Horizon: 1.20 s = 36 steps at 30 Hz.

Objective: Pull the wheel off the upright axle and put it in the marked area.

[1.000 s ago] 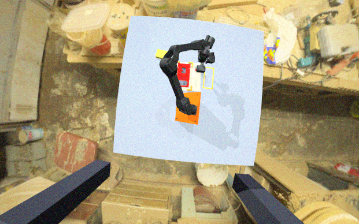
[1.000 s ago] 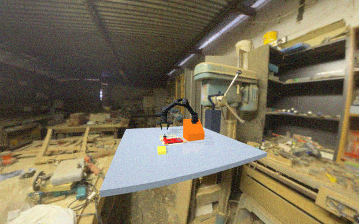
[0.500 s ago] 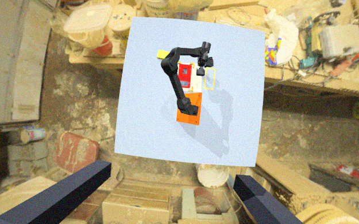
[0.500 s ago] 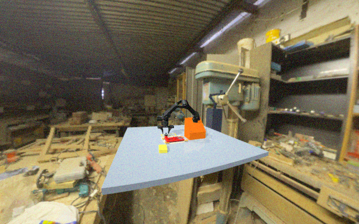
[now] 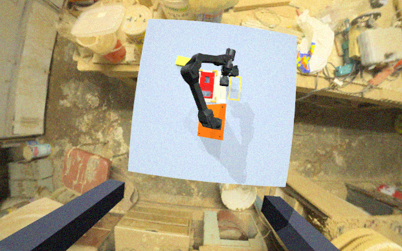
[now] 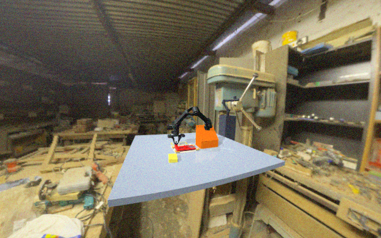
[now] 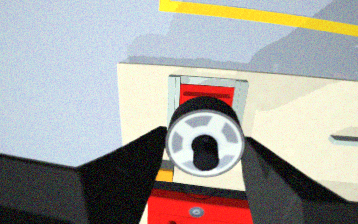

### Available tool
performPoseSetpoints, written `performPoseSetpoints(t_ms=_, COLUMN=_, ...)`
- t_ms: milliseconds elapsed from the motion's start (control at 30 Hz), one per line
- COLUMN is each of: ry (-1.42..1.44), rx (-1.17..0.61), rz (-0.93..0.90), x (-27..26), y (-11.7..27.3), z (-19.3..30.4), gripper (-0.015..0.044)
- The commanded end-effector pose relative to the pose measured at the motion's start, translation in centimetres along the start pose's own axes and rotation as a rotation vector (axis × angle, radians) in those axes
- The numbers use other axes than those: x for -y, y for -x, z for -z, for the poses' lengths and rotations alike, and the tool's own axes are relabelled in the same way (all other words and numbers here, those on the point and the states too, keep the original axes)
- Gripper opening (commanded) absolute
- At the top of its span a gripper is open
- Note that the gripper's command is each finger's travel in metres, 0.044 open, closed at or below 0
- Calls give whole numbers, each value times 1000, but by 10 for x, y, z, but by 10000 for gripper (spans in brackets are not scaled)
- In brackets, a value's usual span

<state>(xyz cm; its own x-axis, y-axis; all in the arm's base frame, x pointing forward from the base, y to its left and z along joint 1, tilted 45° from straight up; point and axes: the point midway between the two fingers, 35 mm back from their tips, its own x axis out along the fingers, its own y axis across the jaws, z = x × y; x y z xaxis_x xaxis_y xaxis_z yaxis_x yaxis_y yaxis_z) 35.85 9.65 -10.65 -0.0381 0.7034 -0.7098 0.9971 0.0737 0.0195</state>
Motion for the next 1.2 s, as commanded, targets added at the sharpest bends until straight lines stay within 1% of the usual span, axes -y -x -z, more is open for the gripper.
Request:
performPoseSetpoints(t_ms=0, ry=3, rx=0, rz=1, x=0, y=0, z=1, gripper=161)
performPoseSetpoints(t_ms=200, ry=3, rx=0, rz=1, x=0, y=1, z=1, gripper=4)
performPoseSetpoints(t_ms=1167, ry=0, rx=0, rz=1, x=0, y=10, z=0, gripper=0)
